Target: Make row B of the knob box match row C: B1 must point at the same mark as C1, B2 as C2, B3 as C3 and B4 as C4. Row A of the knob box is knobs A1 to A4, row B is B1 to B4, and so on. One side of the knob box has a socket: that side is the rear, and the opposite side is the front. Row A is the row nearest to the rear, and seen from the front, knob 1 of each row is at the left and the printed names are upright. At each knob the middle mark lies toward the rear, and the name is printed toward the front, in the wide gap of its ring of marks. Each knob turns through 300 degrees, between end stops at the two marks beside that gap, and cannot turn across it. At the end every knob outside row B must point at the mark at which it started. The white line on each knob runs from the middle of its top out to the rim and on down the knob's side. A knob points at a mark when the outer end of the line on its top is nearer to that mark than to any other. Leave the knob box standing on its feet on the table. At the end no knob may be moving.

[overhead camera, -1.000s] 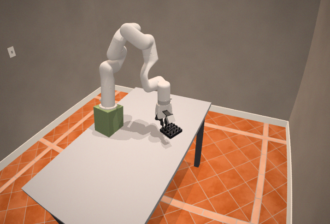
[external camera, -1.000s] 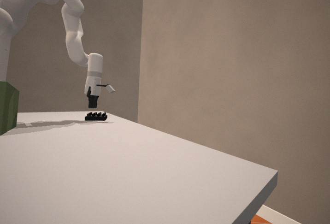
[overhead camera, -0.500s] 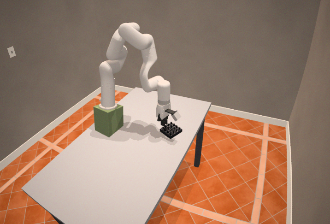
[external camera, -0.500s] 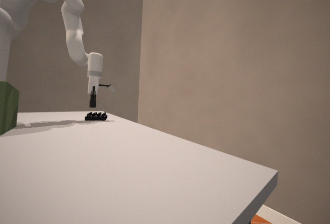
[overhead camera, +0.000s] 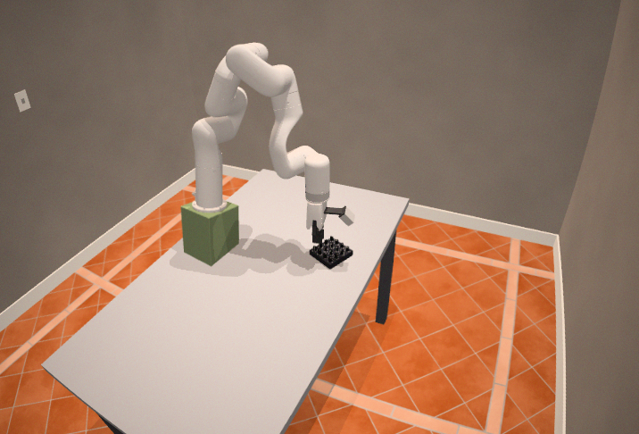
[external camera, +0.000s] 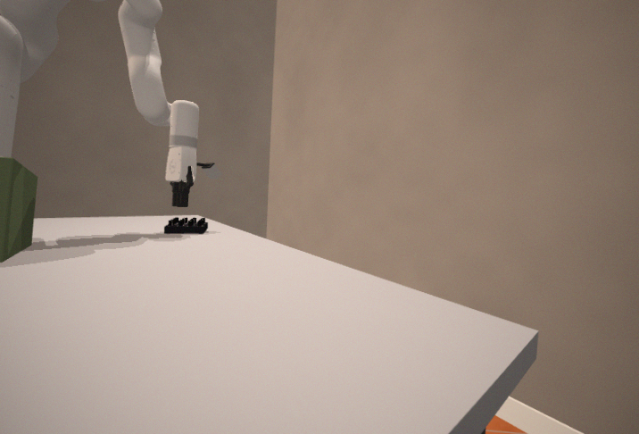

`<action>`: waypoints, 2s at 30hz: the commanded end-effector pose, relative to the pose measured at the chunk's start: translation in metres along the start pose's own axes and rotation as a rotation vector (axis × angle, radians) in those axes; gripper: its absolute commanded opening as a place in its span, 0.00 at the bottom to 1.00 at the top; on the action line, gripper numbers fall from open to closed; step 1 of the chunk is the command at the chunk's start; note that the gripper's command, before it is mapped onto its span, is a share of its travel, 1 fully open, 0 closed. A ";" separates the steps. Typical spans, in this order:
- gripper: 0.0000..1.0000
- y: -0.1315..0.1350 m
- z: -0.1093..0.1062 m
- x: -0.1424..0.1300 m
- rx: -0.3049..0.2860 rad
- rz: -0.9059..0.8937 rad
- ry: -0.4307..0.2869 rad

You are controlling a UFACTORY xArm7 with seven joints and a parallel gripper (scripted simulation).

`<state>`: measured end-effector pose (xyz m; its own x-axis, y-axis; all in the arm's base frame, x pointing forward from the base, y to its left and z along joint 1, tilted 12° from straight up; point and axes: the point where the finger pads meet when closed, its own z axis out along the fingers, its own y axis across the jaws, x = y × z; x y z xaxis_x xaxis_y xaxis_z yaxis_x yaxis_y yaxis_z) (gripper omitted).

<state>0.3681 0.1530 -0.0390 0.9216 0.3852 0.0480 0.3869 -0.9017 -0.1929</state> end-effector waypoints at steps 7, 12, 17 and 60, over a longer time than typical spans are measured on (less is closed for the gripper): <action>0.19 0.000 -0.004 0.003 0.010 -0.281 0.020; 0.19 0.000 -0.006 0.004 0.006 -0.469 0.025; 0.19 0.000 -0.008 0.004 0.003 -0.573 0.028; 0.19 0.000 -0.008 0.004 0.003 -0.590 0.029</action>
<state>0.3708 0.1532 -0.0322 0.5508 0.8167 0.1723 0.8345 -0.5353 -0.1304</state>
